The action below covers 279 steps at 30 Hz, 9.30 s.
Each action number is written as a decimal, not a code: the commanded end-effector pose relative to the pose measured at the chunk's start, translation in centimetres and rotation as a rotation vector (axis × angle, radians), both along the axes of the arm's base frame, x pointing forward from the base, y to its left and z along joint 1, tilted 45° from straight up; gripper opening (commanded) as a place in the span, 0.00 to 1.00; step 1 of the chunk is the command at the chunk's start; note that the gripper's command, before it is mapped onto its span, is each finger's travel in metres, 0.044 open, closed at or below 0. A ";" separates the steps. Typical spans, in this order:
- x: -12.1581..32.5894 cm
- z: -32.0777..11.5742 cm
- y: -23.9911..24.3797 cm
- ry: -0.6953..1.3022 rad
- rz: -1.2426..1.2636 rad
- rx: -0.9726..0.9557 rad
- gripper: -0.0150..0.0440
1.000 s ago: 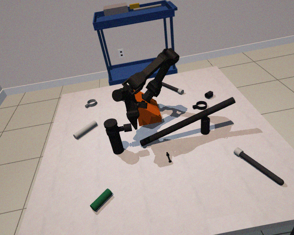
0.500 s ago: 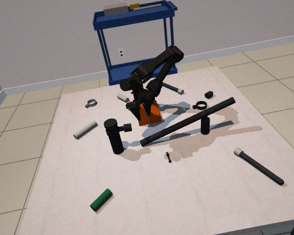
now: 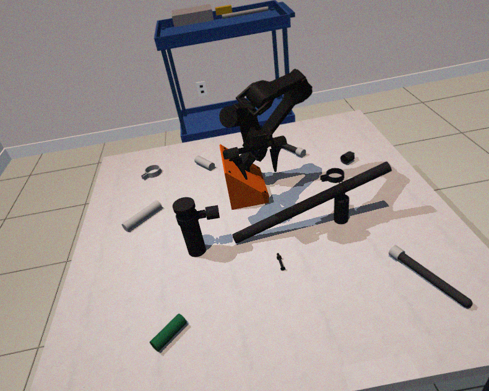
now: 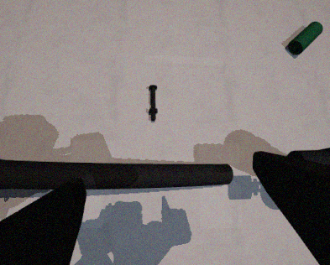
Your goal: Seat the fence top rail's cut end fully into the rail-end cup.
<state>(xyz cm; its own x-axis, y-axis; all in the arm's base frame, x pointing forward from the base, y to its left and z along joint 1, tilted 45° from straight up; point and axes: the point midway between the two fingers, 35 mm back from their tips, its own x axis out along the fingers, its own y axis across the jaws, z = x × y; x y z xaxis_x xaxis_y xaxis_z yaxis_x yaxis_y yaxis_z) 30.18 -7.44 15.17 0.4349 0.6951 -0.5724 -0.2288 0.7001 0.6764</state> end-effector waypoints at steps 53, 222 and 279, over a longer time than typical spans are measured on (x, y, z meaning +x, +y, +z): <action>0.5 -9.6 12.3 1.504 -0.866 0.264 1.00; 1.1 -9.6 8.4 1.328 -1.058 0.032 0.25; 1.1 -9.5 8.4 1.333 -1.055 0.028 0.25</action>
<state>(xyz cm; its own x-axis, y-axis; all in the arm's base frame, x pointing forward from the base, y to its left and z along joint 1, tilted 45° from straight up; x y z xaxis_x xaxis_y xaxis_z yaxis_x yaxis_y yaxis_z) 31.25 1.63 5.68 -0.0619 0.4665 -0.8824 0.9881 0.1535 0.0119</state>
